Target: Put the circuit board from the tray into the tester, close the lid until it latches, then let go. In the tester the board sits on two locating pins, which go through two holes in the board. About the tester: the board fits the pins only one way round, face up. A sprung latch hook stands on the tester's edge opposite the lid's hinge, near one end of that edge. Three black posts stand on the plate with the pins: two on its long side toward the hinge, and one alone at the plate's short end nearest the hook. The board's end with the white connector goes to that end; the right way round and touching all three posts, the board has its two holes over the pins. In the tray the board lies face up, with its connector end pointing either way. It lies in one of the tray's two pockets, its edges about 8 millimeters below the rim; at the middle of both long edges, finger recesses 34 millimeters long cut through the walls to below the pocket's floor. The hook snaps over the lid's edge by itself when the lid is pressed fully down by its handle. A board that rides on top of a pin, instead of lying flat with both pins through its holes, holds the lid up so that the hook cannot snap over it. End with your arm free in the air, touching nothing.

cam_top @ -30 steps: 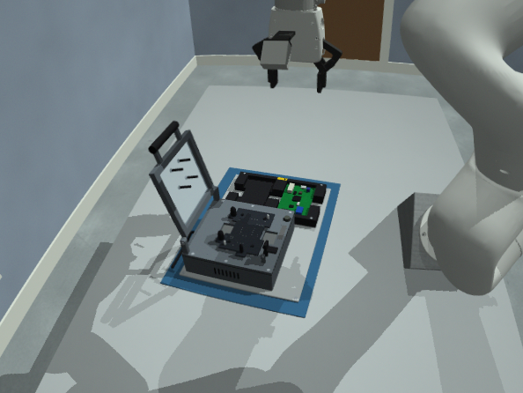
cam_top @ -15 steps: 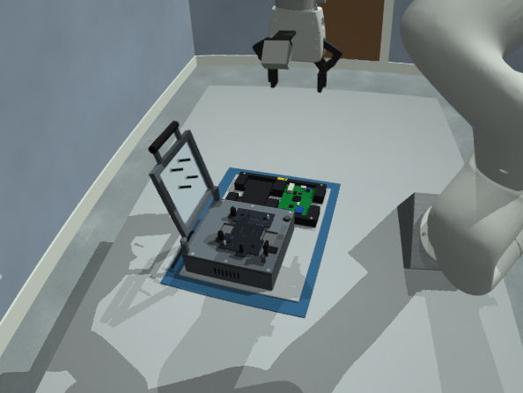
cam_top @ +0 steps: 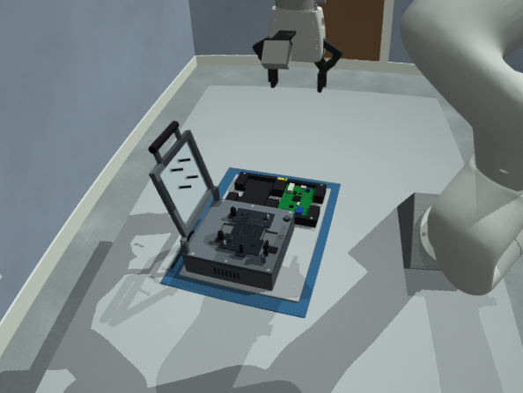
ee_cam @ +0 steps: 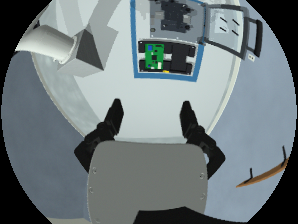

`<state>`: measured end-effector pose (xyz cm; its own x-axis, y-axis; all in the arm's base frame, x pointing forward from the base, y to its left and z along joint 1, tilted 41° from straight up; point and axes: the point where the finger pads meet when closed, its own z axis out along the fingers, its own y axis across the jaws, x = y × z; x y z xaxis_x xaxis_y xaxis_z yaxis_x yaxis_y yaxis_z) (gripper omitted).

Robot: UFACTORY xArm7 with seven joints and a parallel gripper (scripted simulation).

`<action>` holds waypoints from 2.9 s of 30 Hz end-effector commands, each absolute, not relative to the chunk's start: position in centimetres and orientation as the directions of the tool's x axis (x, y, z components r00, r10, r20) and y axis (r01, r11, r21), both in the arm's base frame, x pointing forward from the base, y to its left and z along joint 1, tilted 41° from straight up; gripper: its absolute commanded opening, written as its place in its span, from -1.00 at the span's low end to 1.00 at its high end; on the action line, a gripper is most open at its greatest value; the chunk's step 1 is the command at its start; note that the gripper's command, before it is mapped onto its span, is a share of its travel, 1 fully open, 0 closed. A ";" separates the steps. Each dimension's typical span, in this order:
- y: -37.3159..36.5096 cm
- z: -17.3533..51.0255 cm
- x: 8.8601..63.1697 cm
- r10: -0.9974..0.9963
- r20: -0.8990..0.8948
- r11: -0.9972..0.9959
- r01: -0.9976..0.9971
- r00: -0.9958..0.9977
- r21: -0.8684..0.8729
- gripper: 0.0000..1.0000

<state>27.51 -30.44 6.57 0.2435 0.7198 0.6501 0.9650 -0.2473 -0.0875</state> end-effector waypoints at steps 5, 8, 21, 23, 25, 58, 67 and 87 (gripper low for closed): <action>-30.6 6.7 27.5 0.722 0.648 -0.250 0.965 0.244 -0.085 1.00; -30.6 6.7 27.5 0.722 0.648 -0.250 0.965 0.244 -0.085 1.00; -30.6 6.7 27.5 0.723 0.648 -0.246 0.966 0.239 -0.082 1.00; -30.6 6.7 27.5 0.726 0.649 -0.239 0.968 0.229 -0.075 1.00; -30.6 6.7 27.5 0.730 0.650 -0.225 0.972 0.211 -0.063 1.00; -30.6 6.7 27.5 0.615 0.437 0.453 0.748 -0.656 0.485 1.00; -30.6 6.7 27.5 0.471 0.291 0.602 0.544 -0.833 0.585 1.00; -30.6 6.7 27.5 0.211 0.051 0.734 0.193 -0.976 0.651 1.00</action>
